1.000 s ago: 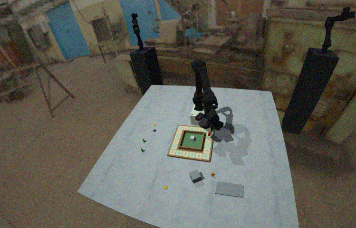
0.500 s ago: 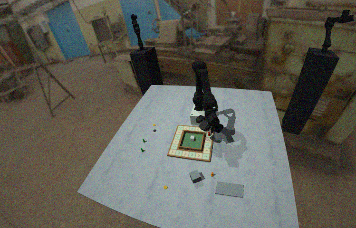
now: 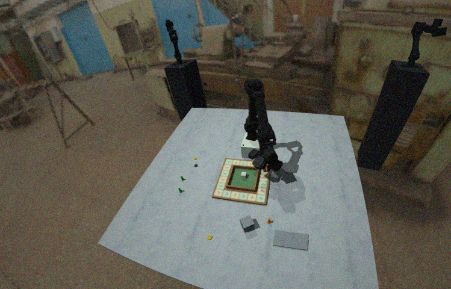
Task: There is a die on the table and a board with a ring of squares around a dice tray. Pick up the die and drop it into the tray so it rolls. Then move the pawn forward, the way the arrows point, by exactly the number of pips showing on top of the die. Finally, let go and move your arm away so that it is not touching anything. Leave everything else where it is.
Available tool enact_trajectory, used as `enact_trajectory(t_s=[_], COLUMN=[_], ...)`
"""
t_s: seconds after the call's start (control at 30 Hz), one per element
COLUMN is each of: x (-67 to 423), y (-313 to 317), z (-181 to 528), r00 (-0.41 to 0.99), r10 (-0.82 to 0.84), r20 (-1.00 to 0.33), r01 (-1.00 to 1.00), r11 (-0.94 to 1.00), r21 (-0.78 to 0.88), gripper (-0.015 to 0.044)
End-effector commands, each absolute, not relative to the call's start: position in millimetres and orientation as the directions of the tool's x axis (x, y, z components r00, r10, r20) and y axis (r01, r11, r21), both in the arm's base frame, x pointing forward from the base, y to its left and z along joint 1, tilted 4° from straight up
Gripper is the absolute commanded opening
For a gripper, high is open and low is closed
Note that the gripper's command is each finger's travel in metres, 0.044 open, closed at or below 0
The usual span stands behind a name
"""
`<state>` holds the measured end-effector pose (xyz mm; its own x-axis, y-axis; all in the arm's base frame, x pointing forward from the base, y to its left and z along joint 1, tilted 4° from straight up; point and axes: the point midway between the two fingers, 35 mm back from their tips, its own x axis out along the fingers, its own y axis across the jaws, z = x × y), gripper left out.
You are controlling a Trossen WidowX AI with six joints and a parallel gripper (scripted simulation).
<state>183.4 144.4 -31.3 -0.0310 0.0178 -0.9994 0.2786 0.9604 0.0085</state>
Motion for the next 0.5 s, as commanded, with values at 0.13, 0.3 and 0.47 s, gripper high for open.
enact_trajectory(t_s=[0.13, 0.3, 0.47], x=[179.9, 179.9, 179.9], y=[142.7, 142.7, 142.7], z=[-39.1, -39.1, -39.1], r00=[-0.042, -0.042, -0.042], r10=[0.013, 0.013, 0.013], r20=[-0.999, -0.999, -0.999], r01=[0.283, 0.283, 0.283], r11=[0.959, 0.959, 0.959], r21=[0.000, 0.000, 0.000], gripper=[0.0121, 0.0029, 0.0000])
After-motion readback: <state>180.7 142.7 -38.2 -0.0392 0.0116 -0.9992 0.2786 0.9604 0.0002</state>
